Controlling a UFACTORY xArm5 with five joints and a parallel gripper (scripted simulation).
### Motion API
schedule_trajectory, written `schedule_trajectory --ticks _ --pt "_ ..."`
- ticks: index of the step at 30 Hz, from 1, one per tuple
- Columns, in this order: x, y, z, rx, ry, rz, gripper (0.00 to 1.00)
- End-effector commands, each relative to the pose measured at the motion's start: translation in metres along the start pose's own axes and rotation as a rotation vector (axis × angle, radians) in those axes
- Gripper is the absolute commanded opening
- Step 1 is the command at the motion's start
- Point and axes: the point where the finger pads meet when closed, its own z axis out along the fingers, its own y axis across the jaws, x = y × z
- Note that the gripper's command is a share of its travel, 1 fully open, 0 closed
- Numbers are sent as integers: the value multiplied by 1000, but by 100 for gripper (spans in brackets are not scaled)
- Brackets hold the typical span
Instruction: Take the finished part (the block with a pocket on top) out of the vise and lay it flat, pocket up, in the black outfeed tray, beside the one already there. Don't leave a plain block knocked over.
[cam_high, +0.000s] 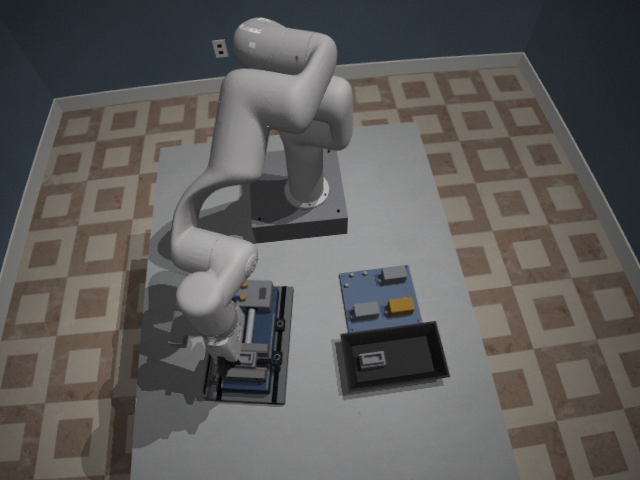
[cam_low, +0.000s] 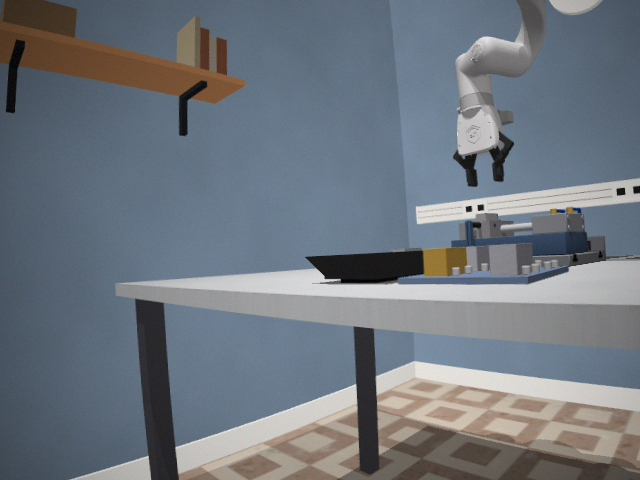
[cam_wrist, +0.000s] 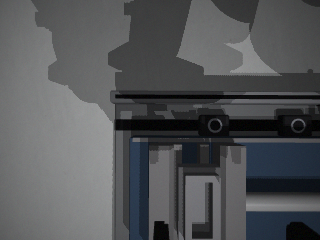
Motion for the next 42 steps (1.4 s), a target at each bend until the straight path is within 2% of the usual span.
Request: schedule_trajectory --ticks 1,13,42 --pt "0 -1 -1 5 1 0 69" --pt "0 -2 7 5 1 0 69" --pt "-1 -2 50 5 1 0 69"
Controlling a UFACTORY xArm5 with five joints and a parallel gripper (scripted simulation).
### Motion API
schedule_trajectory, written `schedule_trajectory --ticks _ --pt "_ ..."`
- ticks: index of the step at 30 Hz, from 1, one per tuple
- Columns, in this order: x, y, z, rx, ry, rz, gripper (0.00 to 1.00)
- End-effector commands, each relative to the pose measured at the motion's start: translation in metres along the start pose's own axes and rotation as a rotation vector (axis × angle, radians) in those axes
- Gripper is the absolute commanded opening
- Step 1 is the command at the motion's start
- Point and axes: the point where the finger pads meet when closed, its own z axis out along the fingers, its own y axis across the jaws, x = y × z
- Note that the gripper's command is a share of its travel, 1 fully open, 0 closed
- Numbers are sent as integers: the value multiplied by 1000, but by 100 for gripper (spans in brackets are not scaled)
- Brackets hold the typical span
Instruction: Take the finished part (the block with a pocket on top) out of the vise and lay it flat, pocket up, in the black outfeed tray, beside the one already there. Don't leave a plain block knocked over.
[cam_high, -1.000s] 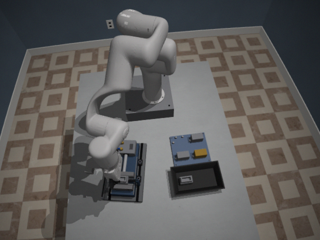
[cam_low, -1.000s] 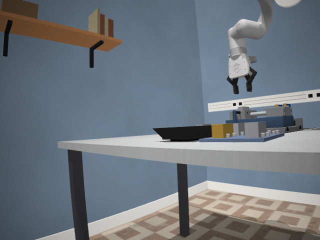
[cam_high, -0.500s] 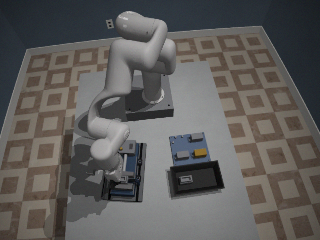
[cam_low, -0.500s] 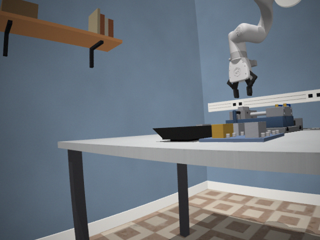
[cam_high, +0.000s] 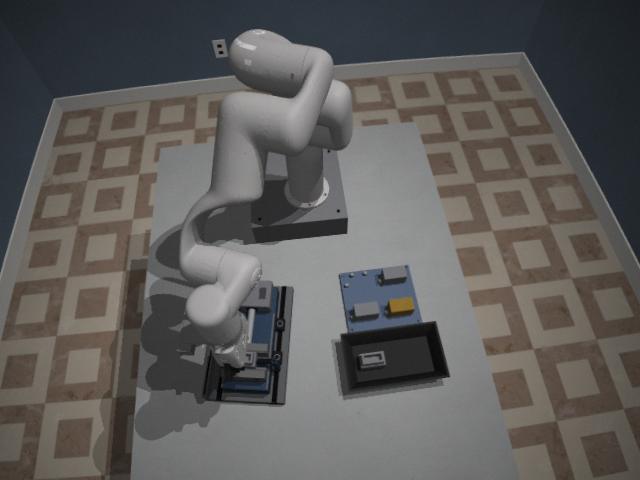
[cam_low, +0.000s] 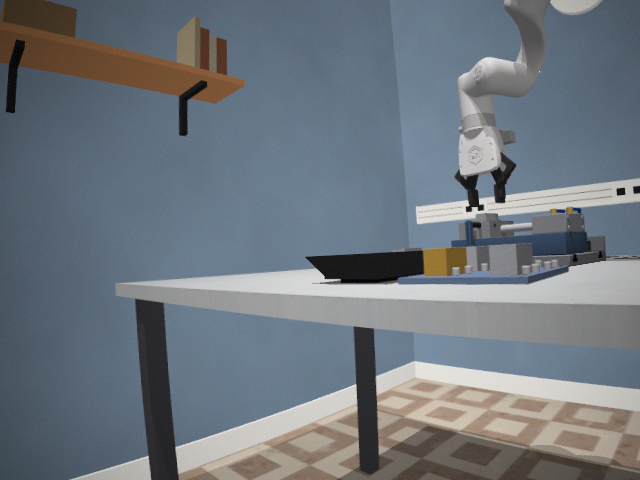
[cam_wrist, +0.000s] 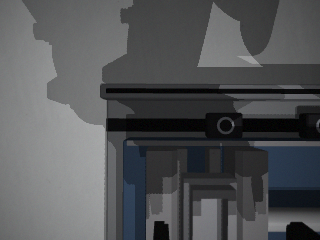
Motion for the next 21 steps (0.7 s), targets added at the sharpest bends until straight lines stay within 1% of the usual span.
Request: schedule_trajectory --ticks 1,10,21 --pt "0 -2 4 6 1 0 69" --pt "0 -2 12 6 1 0 69" --pt "0 -2 13 6 1 0 69"
